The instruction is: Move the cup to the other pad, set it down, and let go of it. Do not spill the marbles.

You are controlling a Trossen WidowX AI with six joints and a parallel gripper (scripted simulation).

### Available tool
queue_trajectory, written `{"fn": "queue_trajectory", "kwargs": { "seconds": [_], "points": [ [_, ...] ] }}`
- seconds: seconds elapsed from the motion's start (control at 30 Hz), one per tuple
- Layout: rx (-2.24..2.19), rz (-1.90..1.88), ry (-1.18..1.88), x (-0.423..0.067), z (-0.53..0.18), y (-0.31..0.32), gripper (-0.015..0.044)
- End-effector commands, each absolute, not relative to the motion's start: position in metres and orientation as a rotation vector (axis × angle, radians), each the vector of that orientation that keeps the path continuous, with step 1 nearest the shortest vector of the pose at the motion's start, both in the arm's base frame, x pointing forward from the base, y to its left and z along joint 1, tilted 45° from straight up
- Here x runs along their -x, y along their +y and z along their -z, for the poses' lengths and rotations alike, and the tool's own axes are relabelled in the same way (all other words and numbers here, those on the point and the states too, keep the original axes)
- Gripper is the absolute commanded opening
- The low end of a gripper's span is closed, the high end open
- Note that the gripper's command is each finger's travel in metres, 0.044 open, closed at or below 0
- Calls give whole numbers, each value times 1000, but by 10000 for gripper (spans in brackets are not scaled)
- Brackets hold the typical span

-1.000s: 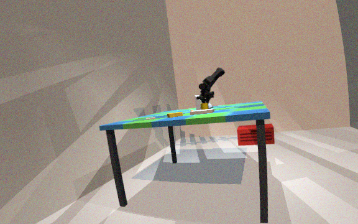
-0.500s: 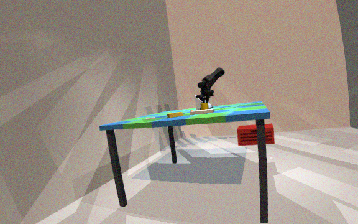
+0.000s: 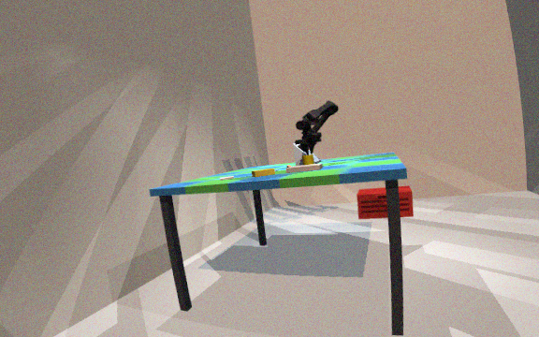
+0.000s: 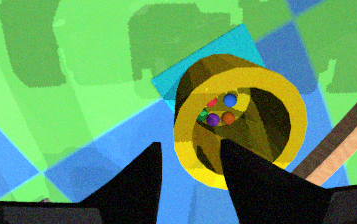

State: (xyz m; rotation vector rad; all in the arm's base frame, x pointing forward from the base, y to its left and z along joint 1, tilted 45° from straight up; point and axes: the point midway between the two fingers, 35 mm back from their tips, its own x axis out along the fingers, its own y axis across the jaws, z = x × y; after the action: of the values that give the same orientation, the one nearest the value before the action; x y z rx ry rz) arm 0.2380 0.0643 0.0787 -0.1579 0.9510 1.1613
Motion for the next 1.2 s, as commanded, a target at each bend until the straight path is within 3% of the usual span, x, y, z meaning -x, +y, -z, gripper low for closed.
{"fn": "queue_trajectory", "kwargs": {
  "seconds": [0.0, 0.4, 0.77, 1.17],
  "points": [
    [164, -1156, 945, -239, -83, 59, 147],
    [161, -1157, 944, -234, -91, 51, 147],
    [153, -1162, 950, -234, -91, 52, 435],
    [161, -1156, 949, -232, -121, 20, 440]
  ]
}}
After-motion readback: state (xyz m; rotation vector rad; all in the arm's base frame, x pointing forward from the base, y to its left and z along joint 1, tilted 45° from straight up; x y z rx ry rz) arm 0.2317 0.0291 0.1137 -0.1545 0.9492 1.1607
